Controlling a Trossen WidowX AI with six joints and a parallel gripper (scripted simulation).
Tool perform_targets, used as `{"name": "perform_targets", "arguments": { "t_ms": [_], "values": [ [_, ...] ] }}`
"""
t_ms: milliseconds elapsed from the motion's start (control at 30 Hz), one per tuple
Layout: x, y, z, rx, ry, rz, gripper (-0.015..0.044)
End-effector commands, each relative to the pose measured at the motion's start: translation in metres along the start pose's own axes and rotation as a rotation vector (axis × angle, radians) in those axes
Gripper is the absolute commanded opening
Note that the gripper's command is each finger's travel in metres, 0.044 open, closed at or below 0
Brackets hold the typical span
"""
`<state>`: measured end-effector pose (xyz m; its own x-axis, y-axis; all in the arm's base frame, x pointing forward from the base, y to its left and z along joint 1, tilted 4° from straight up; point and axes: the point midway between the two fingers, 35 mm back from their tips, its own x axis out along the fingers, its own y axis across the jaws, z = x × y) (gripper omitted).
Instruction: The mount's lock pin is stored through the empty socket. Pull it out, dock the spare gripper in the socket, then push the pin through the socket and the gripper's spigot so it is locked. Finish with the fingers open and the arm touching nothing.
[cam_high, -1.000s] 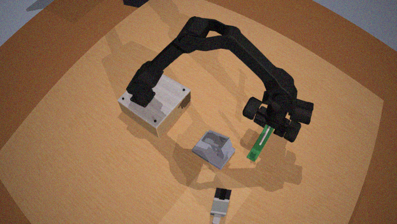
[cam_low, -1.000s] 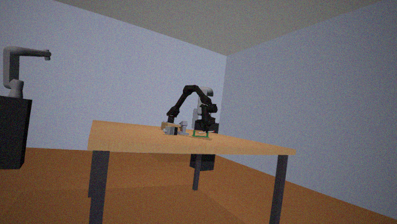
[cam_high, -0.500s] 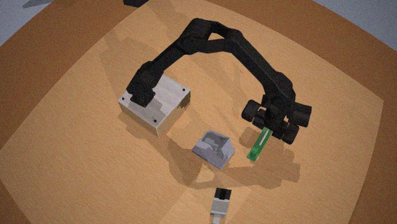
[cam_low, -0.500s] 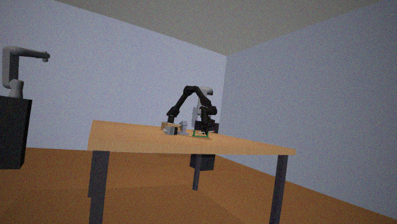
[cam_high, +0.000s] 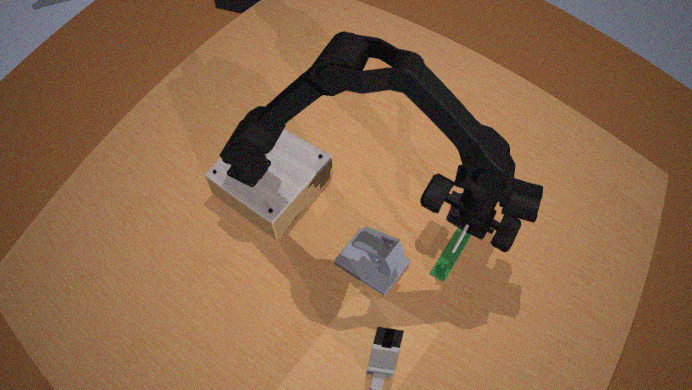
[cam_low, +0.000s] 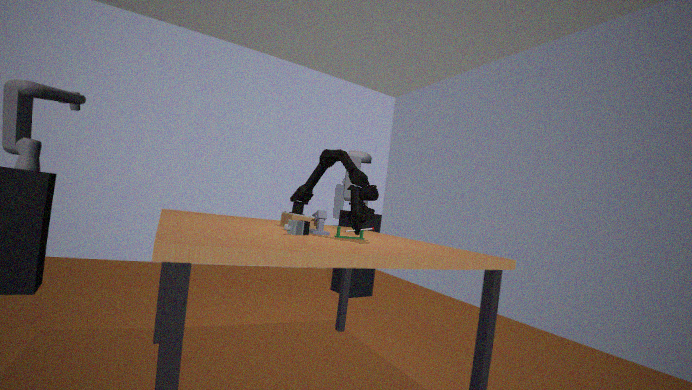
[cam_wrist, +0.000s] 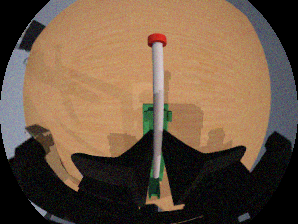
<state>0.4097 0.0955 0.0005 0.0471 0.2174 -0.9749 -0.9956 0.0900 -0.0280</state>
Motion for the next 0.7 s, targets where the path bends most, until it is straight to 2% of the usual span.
{"name": "perform_targets", "arguments": {
  "t_ms": [0, 667],
  "values": [
    [0.002, 0.000, 0.000, 0.005, -0.001, 0.003, 0.0000],
    [-0.021, 0.003, 0.002, 0.007, 0.005, 0.021, 0.0000]
  ]
}}
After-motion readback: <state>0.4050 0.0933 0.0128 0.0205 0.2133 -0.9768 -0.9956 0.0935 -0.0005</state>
